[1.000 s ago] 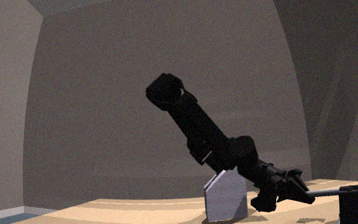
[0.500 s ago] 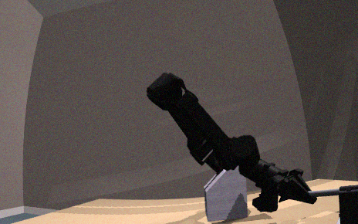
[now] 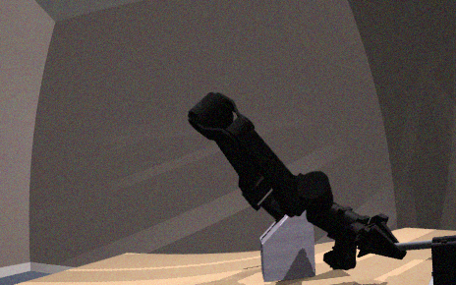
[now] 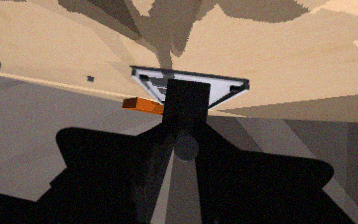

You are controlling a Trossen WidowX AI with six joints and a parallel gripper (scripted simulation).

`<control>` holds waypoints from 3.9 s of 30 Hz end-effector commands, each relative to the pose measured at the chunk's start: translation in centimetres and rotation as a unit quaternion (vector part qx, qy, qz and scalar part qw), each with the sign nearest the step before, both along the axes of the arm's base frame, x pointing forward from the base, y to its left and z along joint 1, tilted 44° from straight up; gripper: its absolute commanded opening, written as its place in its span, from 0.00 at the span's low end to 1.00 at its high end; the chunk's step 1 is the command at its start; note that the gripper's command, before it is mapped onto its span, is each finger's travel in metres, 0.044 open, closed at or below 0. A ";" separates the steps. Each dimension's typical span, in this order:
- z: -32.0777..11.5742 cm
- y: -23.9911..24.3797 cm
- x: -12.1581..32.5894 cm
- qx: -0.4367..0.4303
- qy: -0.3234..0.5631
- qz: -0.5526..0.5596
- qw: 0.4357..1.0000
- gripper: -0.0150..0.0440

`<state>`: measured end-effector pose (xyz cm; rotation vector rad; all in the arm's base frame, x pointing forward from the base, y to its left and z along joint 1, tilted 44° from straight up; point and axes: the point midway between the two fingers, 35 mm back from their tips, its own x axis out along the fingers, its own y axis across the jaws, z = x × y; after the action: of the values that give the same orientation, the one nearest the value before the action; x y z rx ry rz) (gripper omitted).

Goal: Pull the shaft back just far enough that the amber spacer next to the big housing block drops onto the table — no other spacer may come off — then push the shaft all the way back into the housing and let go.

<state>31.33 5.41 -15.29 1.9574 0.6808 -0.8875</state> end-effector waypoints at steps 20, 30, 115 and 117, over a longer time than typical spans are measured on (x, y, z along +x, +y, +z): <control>-0.3 0.5 0.6 0.002 -0.001 0.001 1.000 0.25; -0.5 0.7 0.8 0.002 -0.001 0.001 1.000 0.25; -1.7 2.1 2.6 0.002 -0.002 0.001 1.000 0.25; -1.7 2.1 2.6 0.002 -0.002 0.001 1.000 0.25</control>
<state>33.75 7.35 -16.92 1.9590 0.6821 -0.8825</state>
